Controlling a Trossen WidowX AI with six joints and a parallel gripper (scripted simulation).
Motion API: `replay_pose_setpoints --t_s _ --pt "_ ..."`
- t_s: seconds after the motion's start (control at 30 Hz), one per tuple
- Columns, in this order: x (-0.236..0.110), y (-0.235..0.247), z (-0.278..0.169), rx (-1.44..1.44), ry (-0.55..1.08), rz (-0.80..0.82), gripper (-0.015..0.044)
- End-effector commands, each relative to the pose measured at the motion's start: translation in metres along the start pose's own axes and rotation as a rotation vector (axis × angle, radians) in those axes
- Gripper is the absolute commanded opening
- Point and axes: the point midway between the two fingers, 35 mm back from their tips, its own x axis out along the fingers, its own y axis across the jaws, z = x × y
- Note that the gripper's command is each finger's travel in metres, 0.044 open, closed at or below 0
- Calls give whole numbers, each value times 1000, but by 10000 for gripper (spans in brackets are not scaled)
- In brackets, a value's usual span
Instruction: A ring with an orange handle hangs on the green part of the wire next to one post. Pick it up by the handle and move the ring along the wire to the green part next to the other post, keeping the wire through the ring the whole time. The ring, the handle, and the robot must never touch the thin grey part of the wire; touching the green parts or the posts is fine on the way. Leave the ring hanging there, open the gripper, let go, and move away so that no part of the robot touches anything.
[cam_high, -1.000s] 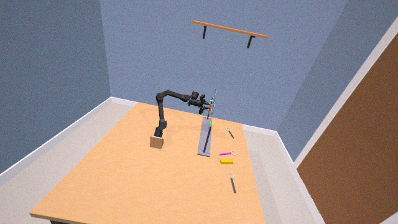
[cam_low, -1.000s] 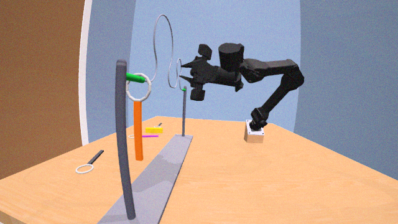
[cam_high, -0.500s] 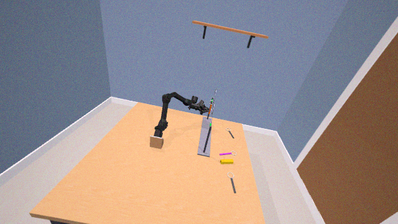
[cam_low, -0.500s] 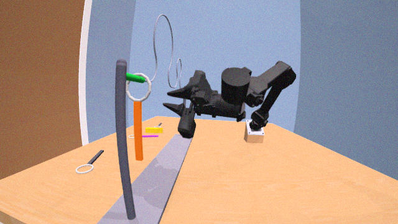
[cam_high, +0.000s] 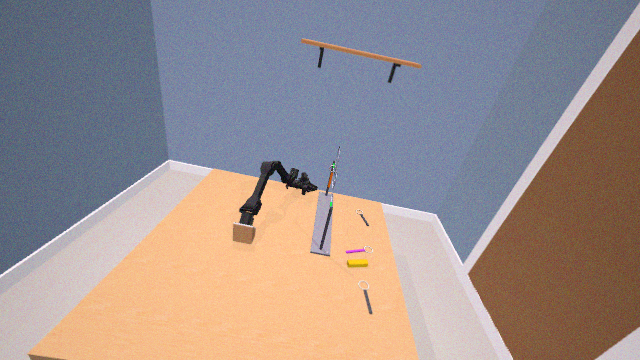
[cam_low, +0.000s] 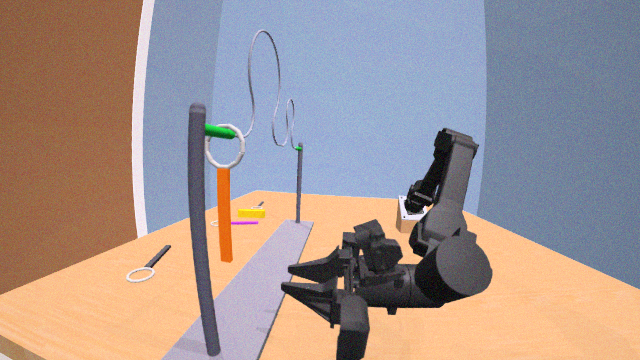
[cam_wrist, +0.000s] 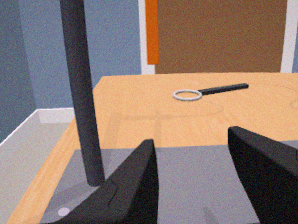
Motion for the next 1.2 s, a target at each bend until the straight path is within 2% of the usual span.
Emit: replay_pose_setpoints --t_s 0.0,0.3,0.57,1.17 --pt "-14 12 -12 128 -3 9 160" --pt "-8 15 -10 128 -4 9 160" --pt "38 10 38 126 -8 13 160" --pt "56 12 39 125 -9 14 160"
